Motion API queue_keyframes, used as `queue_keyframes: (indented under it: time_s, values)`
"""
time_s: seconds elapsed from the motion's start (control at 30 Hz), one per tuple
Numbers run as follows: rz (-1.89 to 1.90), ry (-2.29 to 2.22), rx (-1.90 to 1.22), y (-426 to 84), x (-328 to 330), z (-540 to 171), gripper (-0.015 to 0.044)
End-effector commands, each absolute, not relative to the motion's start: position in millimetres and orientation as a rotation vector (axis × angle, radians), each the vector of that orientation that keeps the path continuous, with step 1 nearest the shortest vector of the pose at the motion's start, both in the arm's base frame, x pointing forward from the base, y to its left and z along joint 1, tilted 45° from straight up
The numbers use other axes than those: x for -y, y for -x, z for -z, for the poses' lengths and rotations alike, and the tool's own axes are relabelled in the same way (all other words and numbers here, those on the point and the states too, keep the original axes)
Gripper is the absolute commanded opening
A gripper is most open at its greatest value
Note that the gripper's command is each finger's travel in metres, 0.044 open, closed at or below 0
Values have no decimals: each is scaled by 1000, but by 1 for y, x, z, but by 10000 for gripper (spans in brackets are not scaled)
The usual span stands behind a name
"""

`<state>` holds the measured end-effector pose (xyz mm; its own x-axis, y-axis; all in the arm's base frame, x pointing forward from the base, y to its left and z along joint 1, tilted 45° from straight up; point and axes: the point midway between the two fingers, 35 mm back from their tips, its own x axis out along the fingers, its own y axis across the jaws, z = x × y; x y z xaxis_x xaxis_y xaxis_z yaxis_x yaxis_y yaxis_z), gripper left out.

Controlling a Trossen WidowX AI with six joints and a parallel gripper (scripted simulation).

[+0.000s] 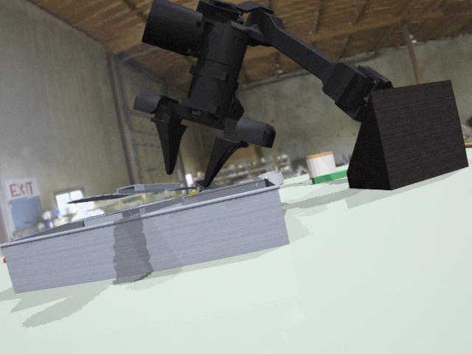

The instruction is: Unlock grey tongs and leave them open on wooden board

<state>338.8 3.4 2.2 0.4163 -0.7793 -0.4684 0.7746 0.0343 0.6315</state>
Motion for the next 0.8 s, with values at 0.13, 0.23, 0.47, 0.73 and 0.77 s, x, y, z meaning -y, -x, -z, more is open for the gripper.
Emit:
queue_keyframes:
  time_s: [0.13, 0.23, 0.47, 0.73, 0.77]
  values:
    - [1197, -963, -5, -344, 7, 7, 260]
    - [1197, -963, -5, -346, 11, 9, 260]
    - [1196, -962, -3, -350, 20, 14, 260]
    - [1194, -960, 0, -355, 31, 18, 260]
    - [1194, -959, 1, -356, 32, 19, 260]
